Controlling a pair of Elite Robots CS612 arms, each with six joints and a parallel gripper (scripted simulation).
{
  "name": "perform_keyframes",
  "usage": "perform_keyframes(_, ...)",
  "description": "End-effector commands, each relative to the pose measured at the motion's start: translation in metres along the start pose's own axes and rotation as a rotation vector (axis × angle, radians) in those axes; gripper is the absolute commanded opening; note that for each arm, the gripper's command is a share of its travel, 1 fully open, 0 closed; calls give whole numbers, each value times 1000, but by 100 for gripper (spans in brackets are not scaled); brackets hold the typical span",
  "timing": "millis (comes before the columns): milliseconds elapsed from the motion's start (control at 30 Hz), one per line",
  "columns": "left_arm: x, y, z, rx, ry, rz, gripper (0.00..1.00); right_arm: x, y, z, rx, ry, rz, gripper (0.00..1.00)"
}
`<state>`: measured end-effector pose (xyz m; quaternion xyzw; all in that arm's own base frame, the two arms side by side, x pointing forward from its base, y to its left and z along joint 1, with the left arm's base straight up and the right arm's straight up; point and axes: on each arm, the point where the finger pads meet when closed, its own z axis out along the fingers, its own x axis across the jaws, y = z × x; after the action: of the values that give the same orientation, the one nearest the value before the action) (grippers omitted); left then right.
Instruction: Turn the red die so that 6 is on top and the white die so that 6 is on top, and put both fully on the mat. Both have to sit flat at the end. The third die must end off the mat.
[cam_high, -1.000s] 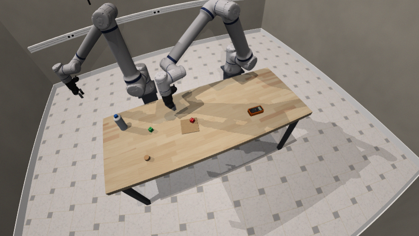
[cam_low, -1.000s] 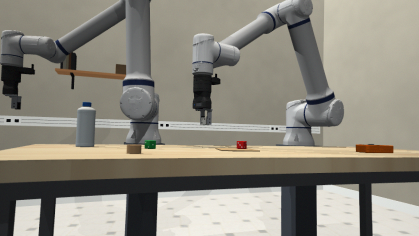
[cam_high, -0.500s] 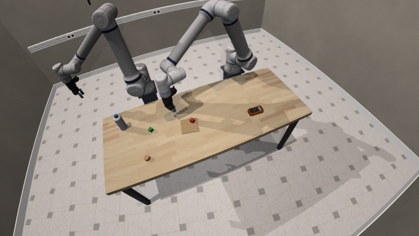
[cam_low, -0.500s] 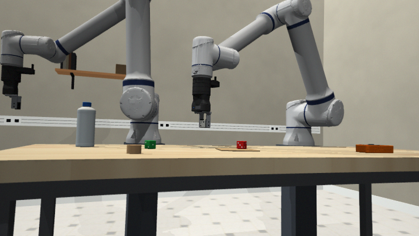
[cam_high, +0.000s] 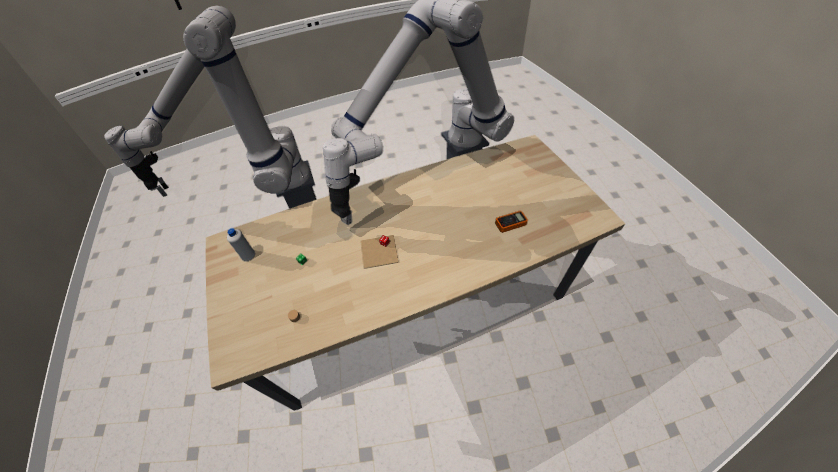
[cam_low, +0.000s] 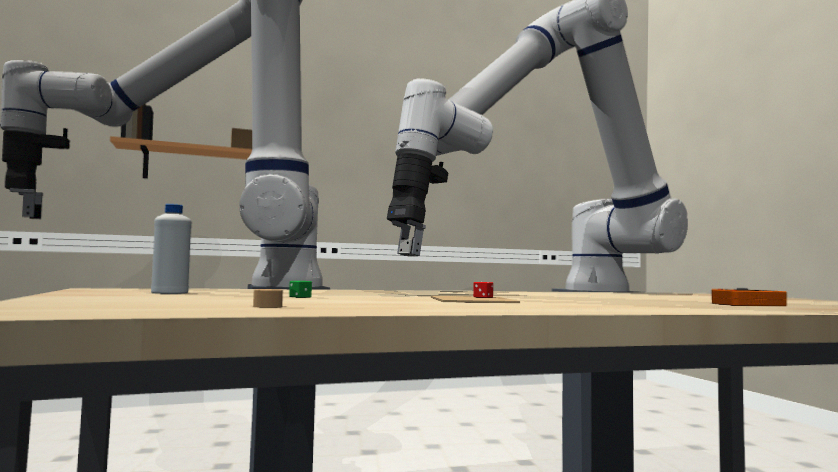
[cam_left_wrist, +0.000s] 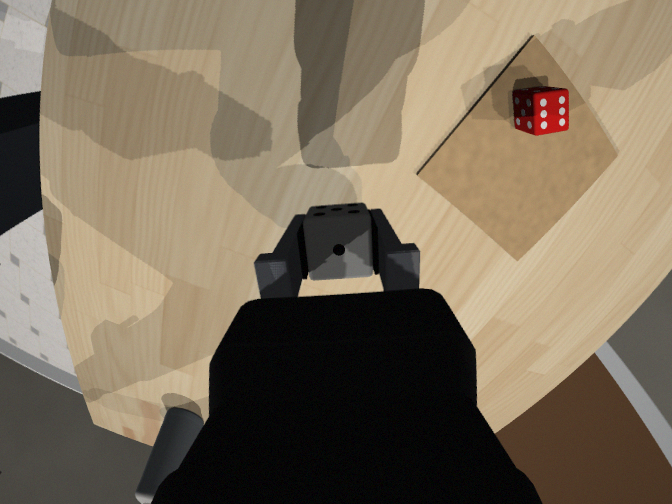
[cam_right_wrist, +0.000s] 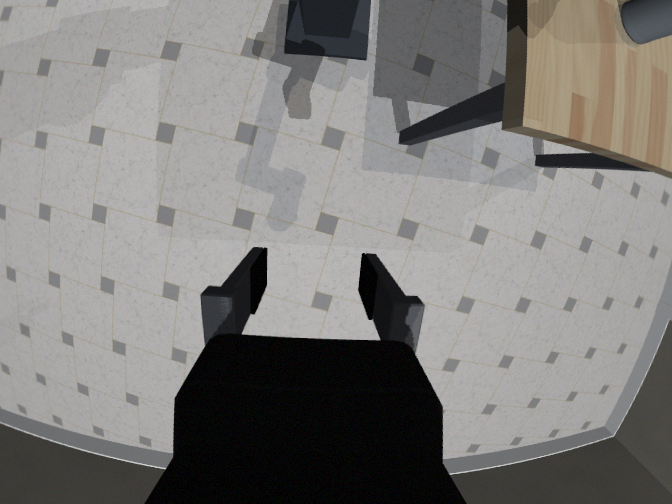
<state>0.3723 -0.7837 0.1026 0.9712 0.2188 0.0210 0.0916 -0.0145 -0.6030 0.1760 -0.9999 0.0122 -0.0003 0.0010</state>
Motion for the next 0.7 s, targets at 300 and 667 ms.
perform_keyframes(300, 0, 1, 0, -295, 0, 0, 57, 0, 1, -1, -2, 0, 0, 100)
perform_keyframes(667, 0, 0, 0, -547, 0, 0, 57, 0, 1, -1, -2, 0, 0, 100)
